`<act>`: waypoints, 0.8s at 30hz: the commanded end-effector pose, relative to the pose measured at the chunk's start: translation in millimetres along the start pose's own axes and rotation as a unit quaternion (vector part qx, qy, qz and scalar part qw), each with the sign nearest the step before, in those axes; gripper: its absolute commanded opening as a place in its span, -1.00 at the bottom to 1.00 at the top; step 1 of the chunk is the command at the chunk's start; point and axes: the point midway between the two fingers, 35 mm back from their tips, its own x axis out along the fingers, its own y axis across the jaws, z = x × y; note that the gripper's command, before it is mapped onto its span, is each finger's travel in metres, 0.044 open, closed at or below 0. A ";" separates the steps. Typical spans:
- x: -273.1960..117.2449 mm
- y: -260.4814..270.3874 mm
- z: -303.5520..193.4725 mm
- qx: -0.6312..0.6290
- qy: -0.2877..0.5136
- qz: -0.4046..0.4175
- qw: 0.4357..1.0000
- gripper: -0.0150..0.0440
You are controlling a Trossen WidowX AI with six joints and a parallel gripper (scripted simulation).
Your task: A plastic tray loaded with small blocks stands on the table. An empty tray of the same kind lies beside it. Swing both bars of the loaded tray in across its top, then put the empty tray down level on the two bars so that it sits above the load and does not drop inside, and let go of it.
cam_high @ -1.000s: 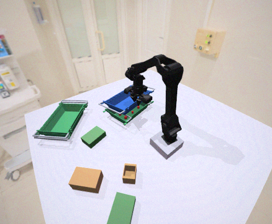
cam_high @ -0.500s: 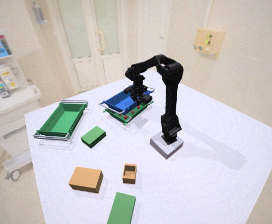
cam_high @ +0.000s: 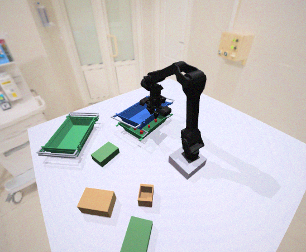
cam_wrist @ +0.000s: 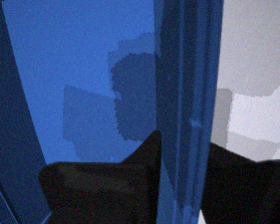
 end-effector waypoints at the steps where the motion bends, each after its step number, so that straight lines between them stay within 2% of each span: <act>1: 6.1 -6.3 -0.8 -0.001 0.002 -0.015 1.000 -0.49; 11: 0.4 -0.2 0.0 0.000 0.000 0.000 1.000 -0.49; 24: 15.8 -9.0 -1.0 -0.001 0.002 -0.016 1.000 -0.49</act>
